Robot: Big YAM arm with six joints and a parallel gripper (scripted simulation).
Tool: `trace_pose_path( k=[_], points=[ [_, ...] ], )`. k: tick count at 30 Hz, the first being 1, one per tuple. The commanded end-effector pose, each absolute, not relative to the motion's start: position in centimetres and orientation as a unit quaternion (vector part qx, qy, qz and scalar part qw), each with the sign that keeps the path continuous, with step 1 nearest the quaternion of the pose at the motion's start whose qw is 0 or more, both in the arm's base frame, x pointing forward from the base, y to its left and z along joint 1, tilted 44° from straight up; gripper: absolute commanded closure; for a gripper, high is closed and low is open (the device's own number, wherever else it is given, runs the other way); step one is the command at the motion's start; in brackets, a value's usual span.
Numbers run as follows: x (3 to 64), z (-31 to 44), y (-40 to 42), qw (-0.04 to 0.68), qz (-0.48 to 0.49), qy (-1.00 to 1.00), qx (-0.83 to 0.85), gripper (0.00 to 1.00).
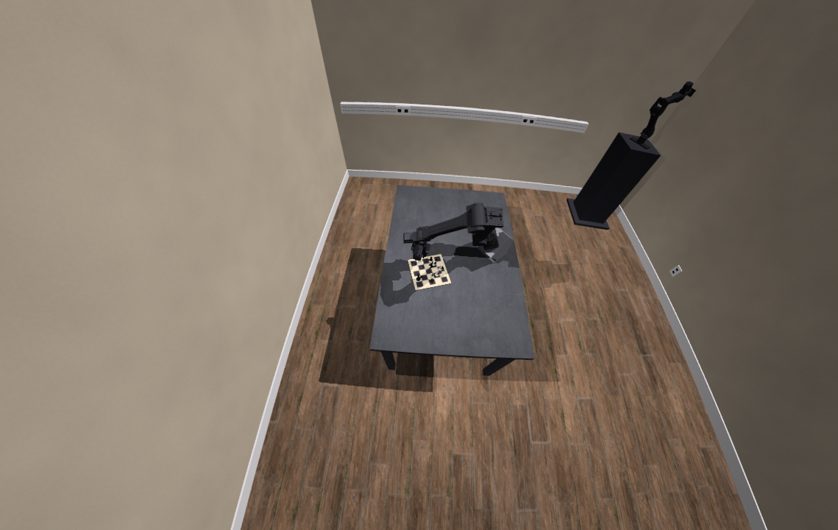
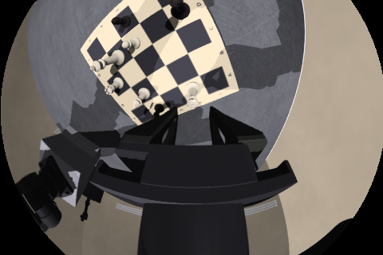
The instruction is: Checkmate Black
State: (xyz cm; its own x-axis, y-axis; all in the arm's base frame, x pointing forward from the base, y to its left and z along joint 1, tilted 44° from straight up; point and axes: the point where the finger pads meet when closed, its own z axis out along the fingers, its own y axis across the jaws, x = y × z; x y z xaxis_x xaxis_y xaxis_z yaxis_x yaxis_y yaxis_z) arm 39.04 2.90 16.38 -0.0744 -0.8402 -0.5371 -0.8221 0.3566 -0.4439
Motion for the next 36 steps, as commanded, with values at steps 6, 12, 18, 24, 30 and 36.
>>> trace_pose_path(
  k=[6,12,18,24,30,36],
  points=[
    [39.2,16.1,3.3,0.375,-0.008,0.734,-0.567,0.6],
    [39.2,16.1,3.3,0.375,-0.008,0.734,-0.567,0.6],
    [39.2,16.1,3.3,0.375,-0.008,0.734,-0.567,0.6],
    [39.1,15.7,2.6,0.374,-0.011,0.735,-0.565,0.6],
    [39.0,15.5,2.1,0.373,-0.013,0.735,-0.565,0.6],
    [39.2,15.9,2.2,0.376,-0.015,0.732,-0.568,0.6]
  ],
)
